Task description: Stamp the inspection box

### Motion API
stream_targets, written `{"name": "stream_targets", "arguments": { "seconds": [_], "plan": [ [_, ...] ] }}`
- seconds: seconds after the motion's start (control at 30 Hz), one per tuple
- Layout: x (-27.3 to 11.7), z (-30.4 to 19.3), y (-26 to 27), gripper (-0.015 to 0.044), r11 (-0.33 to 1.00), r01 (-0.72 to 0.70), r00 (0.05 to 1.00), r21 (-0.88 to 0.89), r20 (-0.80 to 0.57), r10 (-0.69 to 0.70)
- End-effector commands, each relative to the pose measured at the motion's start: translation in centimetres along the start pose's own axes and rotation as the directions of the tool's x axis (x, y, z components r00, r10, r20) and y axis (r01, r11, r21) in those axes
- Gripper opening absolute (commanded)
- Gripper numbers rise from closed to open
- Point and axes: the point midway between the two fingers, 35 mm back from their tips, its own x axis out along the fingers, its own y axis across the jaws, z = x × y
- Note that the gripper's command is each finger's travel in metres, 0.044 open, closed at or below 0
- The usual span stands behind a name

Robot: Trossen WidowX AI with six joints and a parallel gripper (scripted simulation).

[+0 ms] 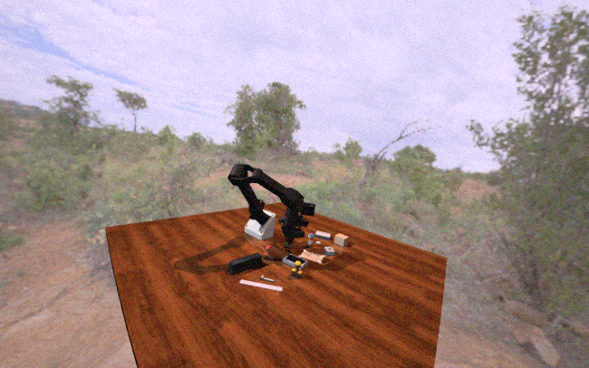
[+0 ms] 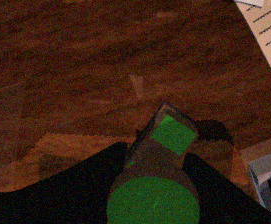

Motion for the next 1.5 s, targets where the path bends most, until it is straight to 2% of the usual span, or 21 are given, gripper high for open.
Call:
{"name": "stream_targets", "arguments": {
  "seconds": [0.0,0.13,0.47,0.5,0.6,0.87,1.47],
  "plan": [
    [0.7,-0.2,0.2,0.0000,1.000,0.001,1.000,-0.006,-0.006,-0.001],
    [1.1,-0.3,0.2,0.0000,1.000,0.002,1.000,-0.006,-0.008,-0.002],
    [0.7,-0.1,0.1,0.0263,1.000,0.000,1.000,0.000,-0.003,0.000],
    [0.7,-0.1,0.1,0.0270,1.000,0.000,1.000,0.000,-0.003,0.000],
    [-0.1,0.1,-0.1,0.0270,1.000,-0.001,1.000,-0.001,0.001,0.001],
    [-10.7,0.2,0.4,0.0270,1.000,-0.002,1.000,-0.007,-0.004,0.002],
    [-10.9,0.1,0.4,0.0270,1.000,-0.001,1.000,-0.007,-0.005,0.001]
  ]
}}
